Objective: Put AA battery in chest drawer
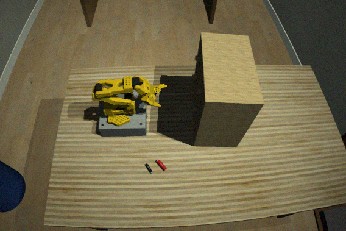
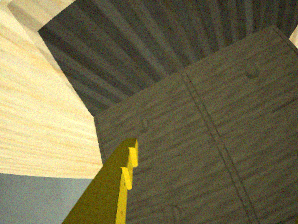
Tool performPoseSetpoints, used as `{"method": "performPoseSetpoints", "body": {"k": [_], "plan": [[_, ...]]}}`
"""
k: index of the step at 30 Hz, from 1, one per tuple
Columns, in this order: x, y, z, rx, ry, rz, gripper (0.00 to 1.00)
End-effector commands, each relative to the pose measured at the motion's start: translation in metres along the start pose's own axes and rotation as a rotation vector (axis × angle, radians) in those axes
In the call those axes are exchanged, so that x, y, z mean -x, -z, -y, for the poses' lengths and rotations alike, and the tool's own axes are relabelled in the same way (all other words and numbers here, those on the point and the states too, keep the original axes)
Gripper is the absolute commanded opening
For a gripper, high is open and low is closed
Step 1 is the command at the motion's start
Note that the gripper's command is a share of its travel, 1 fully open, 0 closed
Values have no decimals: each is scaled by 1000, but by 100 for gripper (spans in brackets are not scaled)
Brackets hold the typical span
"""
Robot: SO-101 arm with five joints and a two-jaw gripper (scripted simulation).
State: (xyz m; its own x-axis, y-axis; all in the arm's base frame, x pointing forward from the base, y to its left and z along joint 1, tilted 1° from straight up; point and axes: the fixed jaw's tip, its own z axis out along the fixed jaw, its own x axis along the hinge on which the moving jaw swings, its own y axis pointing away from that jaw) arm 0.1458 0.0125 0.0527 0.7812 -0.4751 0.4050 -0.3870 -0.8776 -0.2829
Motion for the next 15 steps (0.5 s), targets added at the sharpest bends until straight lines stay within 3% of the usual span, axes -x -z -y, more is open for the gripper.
{"method": "performPoseSetpoints", "body": {"k": [1, 15], "plan": [[0, 2, 3, -8, 90, 3, 50], [-2, 2, 5, -13, 417, 4, 50]]}}
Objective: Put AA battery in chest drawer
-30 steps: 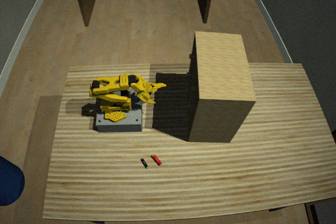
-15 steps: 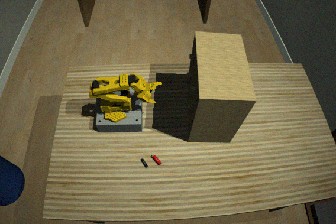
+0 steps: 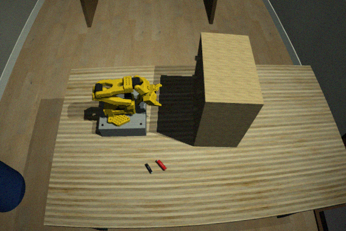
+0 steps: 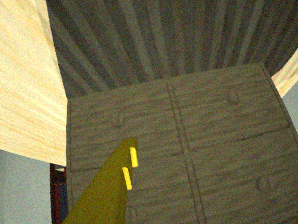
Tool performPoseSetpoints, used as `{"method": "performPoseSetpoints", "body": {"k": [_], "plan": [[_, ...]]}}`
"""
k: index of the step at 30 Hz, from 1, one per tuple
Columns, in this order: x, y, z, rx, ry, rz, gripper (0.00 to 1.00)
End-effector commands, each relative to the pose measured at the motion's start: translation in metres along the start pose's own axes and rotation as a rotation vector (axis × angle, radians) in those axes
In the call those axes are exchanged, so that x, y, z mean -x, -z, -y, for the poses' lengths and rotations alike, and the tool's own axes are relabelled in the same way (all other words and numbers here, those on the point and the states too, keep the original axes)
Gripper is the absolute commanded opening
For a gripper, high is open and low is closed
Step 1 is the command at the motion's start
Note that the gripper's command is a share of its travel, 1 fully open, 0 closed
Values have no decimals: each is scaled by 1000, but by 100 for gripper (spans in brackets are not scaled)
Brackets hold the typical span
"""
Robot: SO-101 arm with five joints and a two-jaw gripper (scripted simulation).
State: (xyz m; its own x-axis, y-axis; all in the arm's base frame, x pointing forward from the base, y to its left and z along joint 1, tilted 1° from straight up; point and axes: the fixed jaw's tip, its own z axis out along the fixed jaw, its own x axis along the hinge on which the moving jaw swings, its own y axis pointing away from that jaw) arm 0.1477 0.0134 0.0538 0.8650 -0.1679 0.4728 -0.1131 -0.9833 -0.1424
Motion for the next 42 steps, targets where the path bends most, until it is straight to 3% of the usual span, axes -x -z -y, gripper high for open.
{"method": "performPoseSetpoints", "body": {"k": [1, 9, 42], "plan": [[-1, 2, 3, -9, 115, 0, 50], [-2, 2, 4, -11, 264, 0, 50], [-2, 2, 4, -11, 264, 0, 50]]}}
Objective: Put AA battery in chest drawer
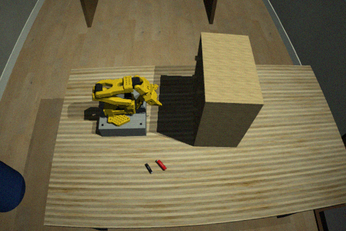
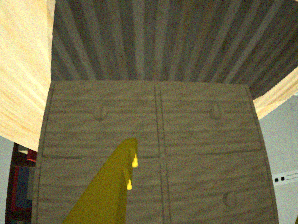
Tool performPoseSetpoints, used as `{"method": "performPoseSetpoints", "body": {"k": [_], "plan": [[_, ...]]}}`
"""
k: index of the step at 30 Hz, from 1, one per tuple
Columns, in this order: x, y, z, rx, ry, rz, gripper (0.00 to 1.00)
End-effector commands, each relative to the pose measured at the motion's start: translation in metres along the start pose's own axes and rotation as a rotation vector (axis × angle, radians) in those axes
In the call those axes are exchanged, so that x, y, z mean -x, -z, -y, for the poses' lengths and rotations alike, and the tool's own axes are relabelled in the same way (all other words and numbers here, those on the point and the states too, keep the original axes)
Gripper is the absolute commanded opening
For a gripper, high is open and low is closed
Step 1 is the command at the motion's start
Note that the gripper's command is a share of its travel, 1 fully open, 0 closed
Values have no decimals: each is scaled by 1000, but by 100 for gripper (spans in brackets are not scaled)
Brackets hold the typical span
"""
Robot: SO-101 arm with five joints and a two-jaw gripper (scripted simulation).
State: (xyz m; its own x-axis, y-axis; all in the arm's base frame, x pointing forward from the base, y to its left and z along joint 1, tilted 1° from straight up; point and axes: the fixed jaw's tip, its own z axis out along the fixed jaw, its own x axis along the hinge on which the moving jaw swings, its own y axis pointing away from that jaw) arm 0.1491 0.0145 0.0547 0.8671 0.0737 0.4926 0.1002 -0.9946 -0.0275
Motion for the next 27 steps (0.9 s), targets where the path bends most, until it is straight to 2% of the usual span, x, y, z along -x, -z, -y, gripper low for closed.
{"method": "performPoseSetpoints", "body": {"k": [1, 13, 27], "plan": [[-1, 2, 2, -7, 20, -2, 50], [-1, 2, 2, -7, 20, -2, 50], [-20, -19, -21, 64, -66, -176, 41]]}}
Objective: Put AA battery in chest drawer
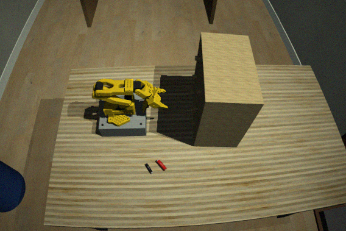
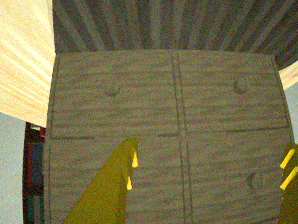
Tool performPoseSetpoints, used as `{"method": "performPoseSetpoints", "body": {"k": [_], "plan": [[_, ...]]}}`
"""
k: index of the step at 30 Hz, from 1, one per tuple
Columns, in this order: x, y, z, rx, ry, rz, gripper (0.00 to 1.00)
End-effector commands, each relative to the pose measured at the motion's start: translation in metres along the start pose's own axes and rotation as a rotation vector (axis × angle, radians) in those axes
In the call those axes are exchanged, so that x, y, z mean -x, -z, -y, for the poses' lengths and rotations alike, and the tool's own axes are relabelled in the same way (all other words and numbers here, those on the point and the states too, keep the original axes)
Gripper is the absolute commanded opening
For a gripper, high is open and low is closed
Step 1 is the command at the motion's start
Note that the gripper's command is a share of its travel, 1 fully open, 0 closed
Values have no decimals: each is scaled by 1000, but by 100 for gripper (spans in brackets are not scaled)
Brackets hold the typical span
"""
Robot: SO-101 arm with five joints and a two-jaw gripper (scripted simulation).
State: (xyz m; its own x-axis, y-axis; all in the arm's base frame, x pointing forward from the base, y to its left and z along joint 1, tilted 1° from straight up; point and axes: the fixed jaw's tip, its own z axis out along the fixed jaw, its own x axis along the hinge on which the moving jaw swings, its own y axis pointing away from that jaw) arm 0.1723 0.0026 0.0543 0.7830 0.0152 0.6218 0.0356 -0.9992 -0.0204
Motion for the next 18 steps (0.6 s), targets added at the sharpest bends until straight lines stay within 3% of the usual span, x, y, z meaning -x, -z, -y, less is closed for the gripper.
{"method": "performPoseSetpoints", "body": {"k": [1, 18], "plan": [[-1, -10, -8, 29, -20, -32, 40], [-9, -21, -38, 135, -93, -215, 31]]}}
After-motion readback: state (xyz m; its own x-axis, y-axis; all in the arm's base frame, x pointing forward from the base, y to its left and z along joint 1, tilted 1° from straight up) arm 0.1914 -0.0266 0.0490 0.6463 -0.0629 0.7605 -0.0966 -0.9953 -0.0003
